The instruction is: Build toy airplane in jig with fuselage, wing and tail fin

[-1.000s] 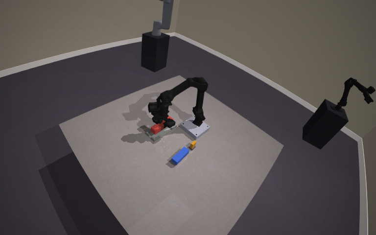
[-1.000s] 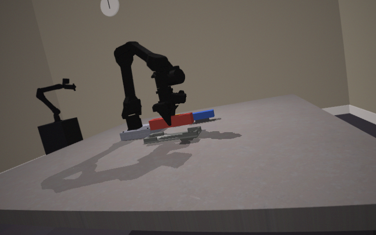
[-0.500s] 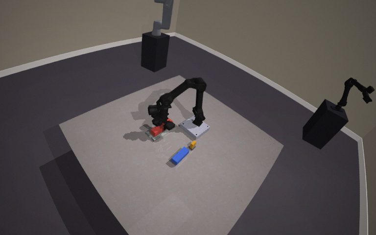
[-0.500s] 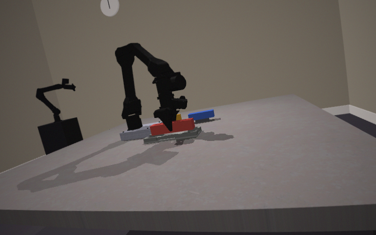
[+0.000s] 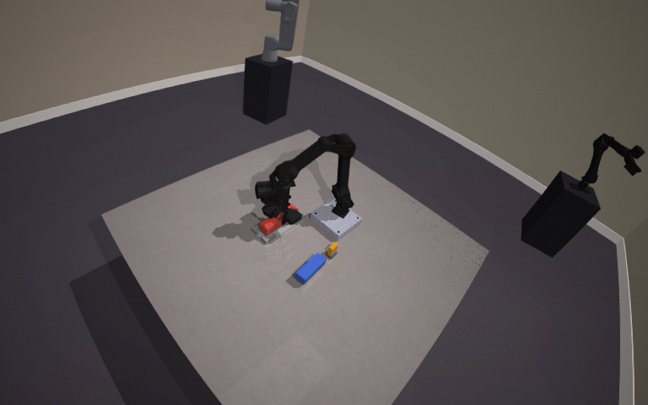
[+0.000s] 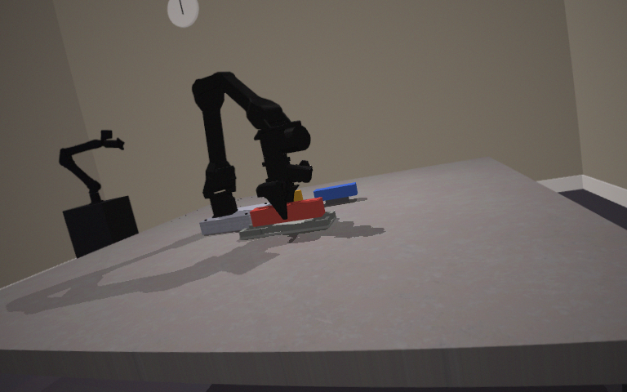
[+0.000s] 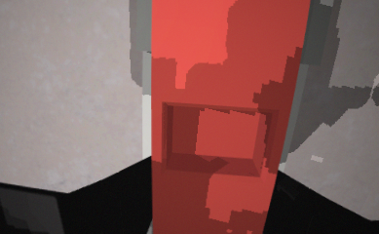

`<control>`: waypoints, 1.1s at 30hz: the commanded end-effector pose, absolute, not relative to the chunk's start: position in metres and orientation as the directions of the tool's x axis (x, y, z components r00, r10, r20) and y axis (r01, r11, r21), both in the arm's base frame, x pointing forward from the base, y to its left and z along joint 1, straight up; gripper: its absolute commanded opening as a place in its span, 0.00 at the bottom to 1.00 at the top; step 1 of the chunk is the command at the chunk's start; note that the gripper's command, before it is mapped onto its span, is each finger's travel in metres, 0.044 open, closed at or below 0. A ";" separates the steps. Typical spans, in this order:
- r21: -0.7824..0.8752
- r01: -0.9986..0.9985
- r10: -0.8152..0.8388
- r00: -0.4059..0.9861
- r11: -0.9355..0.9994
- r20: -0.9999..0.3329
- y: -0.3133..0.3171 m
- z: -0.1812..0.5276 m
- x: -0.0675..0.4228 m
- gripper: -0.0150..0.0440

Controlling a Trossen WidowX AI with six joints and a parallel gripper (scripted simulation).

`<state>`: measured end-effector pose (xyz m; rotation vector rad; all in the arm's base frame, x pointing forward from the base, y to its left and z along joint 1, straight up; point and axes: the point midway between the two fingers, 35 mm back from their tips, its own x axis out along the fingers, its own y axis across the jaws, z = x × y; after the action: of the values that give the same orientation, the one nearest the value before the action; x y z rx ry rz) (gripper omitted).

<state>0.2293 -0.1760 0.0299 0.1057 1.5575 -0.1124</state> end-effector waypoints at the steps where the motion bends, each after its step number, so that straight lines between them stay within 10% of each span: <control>1: -0.004 0.139 -0.005 0.011 0.990 -1.000 -0.176 0.030 0.229 0.42; 14: -0.004 0.139 -0.005 0.011 0.990 -1.000 -0.176 0.030 0.229 0.99; 33: -0.009 0.134 -0.011 0.017 0.991 -1.000 -0.177 0.137 0.230 1.00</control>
<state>0.2319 -0.1781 0.1219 0.0985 1.5445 -0.1187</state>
